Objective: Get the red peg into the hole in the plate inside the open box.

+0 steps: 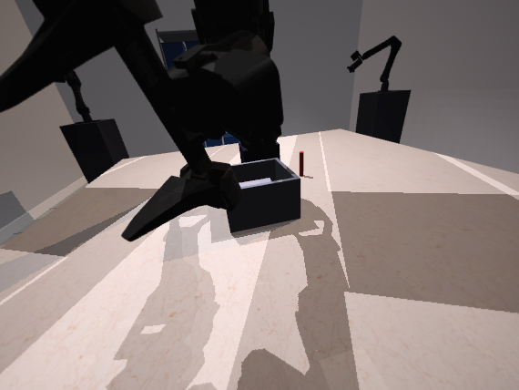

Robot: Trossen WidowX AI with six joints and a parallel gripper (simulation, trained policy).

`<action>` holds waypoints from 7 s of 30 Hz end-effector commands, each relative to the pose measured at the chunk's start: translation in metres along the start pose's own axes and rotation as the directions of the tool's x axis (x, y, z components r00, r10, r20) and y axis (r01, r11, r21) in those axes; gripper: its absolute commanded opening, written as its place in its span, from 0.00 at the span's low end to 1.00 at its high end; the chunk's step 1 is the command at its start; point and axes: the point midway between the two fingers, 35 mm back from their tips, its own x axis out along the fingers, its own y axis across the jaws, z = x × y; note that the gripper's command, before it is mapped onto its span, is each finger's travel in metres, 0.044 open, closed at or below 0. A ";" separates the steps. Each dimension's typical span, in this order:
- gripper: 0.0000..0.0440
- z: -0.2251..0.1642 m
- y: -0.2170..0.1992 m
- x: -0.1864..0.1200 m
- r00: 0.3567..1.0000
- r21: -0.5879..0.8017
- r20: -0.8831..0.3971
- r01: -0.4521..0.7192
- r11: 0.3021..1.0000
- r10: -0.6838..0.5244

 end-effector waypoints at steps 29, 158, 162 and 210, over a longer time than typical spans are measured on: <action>1.00 0.094 0.054 -0.271 0.806 0.636 0.369 -0.582 0.506 0.464; 0.00 -0.084 0.205 -0.387 0.465 0.979 0.059 0.145 -0.142 0.883; 0.00 -0.086 0.199 -0.372 0.474 0.975 0.058 0.164 -0.153 0.879; 0.36 -0.114 0.233 -0.240 0.419 0.935 0.004 0.321 -0.153 0.908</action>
